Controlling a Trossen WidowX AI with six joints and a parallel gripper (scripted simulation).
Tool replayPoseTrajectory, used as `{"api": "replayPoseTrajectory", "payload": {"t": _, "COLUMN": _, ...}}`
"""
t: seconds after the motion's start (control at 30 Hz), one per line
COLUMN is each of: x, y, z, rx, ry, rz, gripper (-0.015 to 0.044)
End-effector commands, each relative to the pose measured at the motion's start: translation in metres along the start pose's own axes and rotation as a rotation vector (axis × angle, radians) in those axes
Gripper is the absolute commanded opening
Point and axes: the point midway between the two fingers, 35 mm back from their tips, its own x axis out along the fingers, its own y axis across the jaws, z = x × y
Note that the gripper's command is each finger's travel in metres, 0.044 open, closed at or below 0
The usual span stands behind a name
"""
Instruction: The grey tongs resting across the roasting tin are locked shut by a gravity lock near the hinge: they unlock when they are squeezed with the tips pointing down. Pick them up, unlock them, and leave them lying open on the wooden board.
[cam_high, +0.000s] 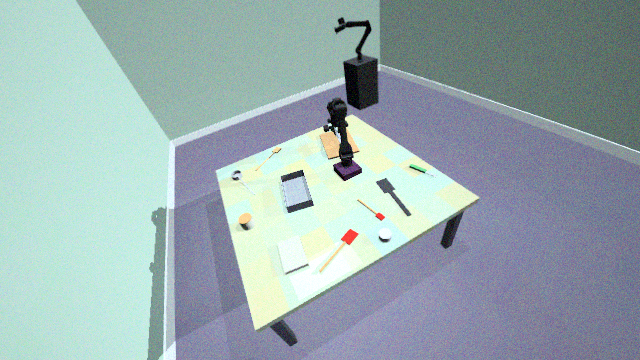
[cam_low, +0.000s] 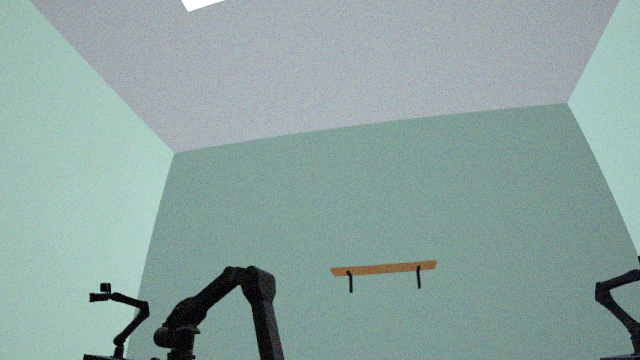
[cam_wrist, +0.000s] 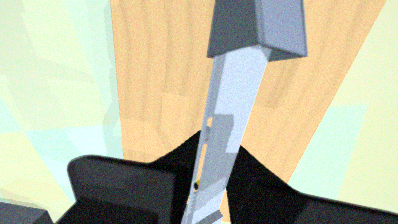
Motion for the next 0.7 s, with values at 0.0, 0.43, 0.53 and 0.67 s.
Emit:
{"api": "replayPoseTrajectory", "payload": {"t": 0.0, "x": 0.009, "y": 0.0, "z": -0.002, "rx": -0.003, "ry": 0.008, "rz": -0.003, "gripper": -0.015}}
{"api": "replayPoseTrajectory", "payload": {"t": 0.43, "x": 0.023, "y": 0.0, "z": -0.003, "rx": -0.003, "ry": 0.008, "rz": -0.003, "gripper": -0.015}}
{"api": "replayPoseTrajectory", "payload": {"t": 0.53, "x": 0.021, "y": 0.0, "z": -0.002, "rx": 0.001, "ry": 0.005, "rz": 0.0, "gripper": -0.0097}}
{"api": "replayPoseTrajectory", "payload": {"t": 0.67, "x": 0.021, "y": 0.0, "z": -0.002, "rx": 0.001, "ry": 0.005, "rz": 0.0, "gripper": 0.0007}}
